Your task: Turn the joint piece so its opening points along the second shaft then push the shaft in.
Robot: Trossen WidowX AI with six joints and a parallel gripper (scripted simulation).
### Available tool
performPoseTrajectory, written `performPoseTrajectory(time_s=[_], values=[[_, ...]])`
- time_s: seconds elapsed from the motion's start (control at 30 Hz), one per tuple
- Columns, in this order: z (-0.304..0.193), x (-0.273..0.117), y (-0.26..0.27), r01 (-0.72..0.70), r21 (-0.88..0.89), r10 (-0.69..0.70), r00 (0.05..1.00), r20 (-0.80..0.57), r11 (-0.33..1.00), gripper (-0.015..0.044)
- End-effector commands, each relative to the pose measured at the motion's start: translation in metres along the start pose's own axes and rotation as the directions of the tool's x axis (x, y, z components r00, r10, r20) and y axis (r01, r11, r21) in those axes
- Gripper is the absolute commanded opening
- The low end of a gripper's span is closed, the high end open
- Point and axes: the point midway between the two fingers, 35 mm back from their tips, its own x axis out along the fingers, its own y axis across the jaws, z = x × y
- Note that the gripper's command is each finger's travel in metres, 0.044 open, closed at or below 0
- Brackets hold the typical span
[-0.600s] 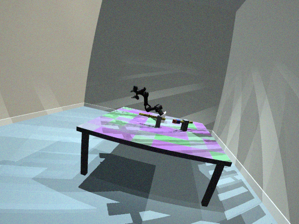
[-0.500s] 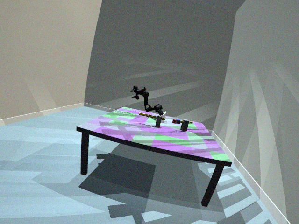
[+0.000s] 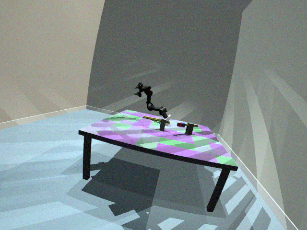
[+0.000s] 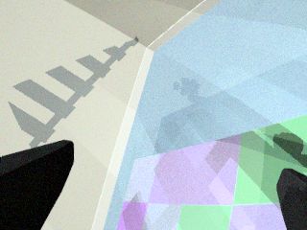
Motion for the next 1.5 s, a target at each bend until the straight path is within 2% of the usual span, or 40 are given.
performPoseTrajectory(time_s=[0.0,0.5,0.77,1.17,1.47], values=[[-0.006,0.004,0.037,-0.051,-0.078,0.052,0.999,0.003,0.996,0.044],[-0.083,0.022,0.159,-0.202,-0.328,0.174,0.978,-0.112,0.923,0.044],[-0.139,0.016,0.209,-0.344,-0.453,0.257,0.935,-0.244,0.822,0.044],[-0.267,0.009,0.259,-0.494,-0.571,0.196,0.842,-0.503,0.656,0.044],[-0.371,-0.013,0.267,-0.612,-0.597,0.074,0.727,-0.682,0.518,0.044]])
